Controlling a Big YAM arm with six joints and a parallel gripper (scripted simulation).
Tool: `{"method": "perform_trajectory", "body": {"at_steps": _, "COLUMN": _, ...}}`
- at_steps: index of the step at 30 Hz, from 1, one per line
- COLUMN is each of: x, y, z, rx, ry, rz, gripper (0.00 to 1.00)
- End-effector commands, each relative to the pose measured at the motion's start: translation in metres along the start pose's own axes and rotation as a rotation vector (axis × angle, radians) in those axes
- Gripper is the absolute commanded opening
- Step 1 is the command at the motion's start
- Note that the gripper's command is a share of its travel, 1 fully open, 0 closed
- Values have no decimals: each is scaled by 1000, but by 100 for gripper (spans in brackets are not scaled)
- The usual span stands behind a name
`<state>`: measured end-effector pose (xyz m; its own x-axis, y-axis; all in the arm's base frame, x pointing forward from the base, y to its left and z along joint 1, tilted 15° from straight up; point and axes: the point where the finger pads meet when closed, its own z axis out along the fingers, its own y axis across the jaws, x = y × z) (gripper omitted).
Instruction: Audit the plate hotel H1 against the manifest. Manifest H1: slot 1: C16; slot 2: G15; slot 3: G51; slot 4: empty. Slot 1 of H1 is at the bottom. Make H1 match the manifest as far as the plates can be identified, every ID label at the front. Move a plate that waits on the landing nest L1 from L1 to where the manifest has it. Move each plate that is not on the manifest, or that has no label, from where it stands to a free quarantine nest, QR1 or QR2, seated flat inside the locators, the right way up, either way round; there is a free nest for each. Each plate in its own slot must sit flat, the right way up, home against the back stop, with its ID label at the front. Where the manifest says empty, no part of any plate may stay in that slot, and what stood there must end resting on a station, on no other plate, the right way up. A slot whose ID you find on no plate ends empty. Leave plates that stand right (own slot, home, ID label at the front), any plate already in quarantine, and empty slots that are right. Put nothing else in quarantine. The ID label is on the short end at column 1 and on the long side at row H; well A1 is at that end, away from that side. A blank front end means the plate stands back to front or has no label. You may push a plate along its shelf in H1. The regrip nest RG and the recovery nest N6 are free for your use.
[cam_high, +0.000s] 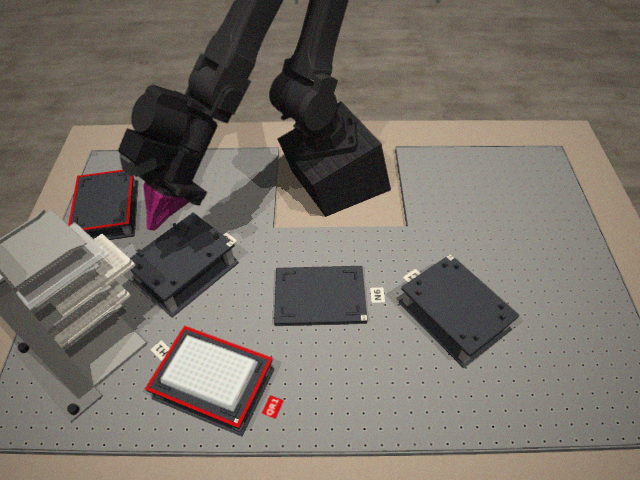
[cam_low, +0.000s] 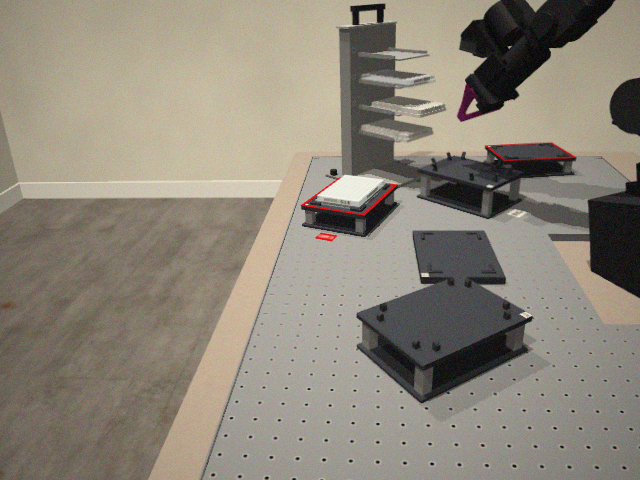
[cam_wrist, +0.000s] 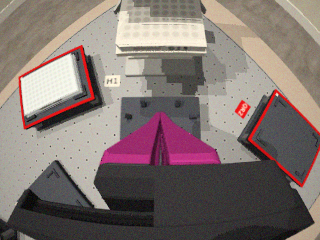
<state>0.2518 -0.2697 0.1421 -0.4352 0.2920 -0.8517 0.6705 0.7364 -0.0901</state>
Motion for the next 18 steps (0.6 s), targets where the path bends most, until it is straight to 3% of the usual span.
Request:
{"method": "perform_trajectory", "body": {"at_steps": 1, "x": -45, "y": 0, "z": 2, "rx": 0, "ry": -82, "rz": 1, "gripper": 0}}
{"method": "perform_trajectory", "body": {"at_steps": 18, "x": -52, "y": 0, "z": 9, "rx": 0, "ry": -82, "rz": 3, "gripper": 0}}
